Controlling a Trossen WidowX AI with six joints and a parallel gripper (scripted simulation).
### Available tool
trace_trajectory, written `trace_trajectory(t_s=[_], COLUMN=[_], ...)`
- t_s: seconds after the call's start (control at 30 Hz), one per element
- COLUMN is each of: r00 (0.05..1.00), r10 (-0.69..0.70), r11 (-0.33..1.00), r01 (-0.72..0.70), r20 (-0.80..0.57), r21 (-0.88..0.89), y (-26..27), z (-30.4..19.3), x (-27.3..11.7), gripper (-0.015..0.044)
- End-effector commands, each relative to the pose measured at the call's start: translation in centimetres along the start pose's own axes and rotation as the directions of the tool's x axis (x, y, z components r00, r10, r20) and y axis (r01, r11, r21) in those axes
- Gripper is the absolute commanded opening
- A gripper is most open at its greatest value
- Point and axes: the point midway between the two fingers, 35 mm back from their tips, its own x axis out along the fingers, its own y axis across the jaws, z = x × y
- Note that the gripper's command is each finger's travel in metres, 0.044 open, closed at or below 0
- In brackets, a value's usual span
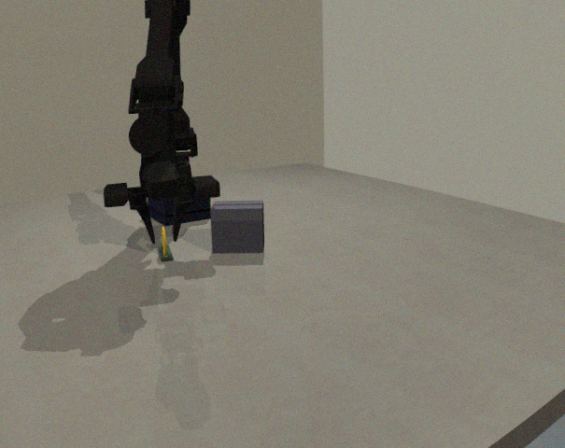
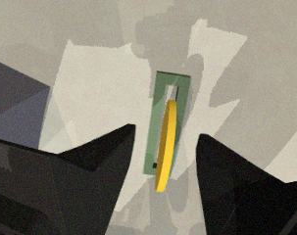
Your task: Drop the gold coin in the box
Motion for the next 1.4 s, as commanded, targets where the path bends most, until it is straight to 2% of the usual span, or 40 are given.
trace_trajectory(t_s=[0.0,0.17,0.37,0.8,1.37], r00=[1.000,1.000,1.000,1.000,1.000], r10=[-0.003,-0.003,-0.003,0.000,0.008], r11=[1.000,1.000,1.000,1.000,1.000], r01=[0.003,0.003,0.003,0.000,-0.008], r20=[-0.011,-0.011,-0.011,-0.007,0.008], r21=[0.004,0.004,0.004,0.001,-0.010], y=[0.0,0.0,0.0,0.1,0.2], z=[-0.4,-0.5,-0.5,-0.4,0.3], x=[0.9,1.4,1.4,1.3,-2.0], gripper=[0.0161,0.0161,0.0003,0.0000,0.0000])
